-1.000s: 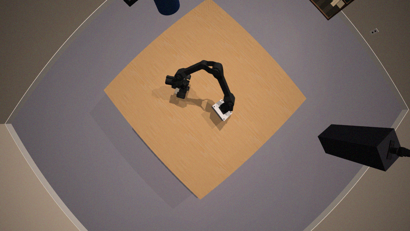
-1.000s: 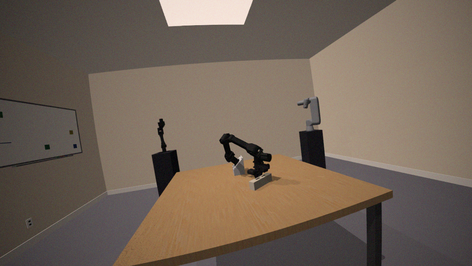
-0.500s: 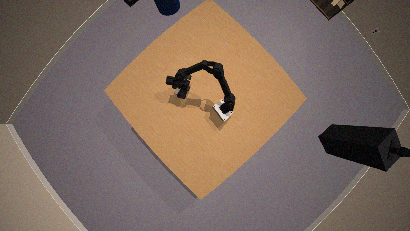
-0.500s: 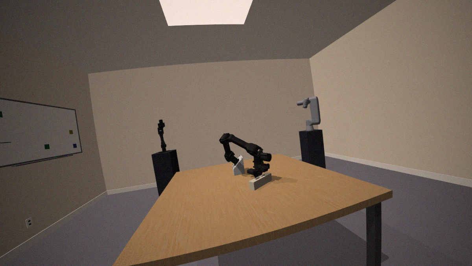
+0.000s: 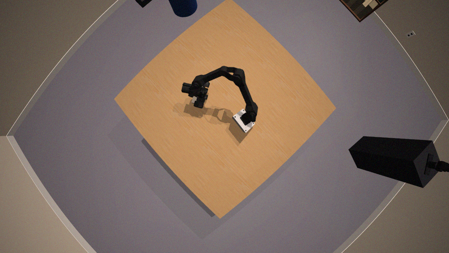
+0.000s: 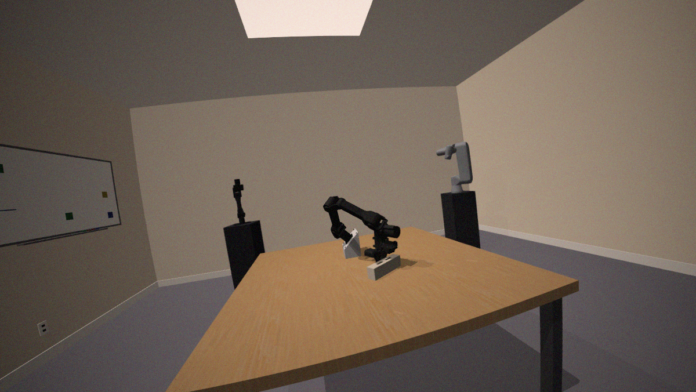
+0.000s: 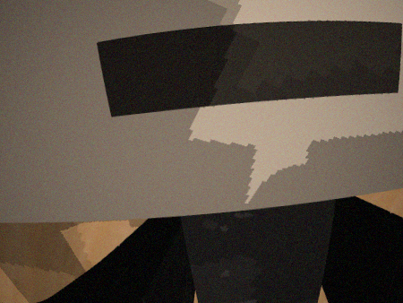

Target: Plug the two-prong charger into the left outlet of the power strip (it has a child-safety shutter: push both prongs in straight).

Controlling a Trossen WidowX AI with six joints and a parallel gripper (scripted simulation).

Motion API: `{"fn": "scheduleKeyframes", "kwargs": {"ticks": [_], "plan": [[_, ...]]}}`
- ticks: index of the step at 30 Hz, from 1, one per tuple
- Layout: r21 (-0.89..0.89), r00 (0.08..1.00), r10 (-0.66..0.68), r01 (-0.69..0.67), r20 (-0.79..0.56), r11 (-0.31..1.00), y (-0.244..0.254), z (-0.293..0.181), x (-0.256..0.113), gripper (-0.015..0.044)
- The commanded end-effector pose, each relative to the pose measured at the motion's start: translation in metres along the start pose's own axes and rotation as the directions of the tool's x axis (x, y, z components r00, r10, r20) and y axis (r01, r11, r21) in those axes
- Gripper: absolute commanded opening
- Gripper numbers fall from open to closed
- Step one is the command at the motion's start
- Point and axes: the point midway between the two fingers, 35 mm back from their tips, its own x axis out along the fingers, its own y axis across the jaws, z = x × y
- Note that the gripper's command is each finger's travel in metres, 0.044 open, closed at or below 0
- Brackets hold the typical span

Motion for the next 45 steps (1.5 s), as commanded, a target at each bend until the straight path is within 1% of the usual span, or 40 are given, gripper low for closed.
{"fn": "scheduleKeyframes", "kwargs": {"ticks": [1, 24, 40, 41, 45], "plan": [[0.010, 1.000, 0.005, -0.005, 0.018, 1.000, 0.0004, 0.0041, 0.0000, 0.0000], [0.005, 1.000, 0.001, -0.001, 0.006, 1.000, 0.0000, -0.0001, 0.0002, 0.0000], [0.005, 1.000, 0.001, -0.001, 0.006, 1.000, 0.0000, -0.0002, 0.0002, 0.0420], [0.005, 1.000, 0.001, -0.001, 0.006, 1.000, 0.0000, -0.0003, 0.0002, 0.0440], [0.005, 1.000, 0.001, -0.001, 0.007, 1.000, 0.0000, -0.0011, 0.0002, 0.0440]]}}
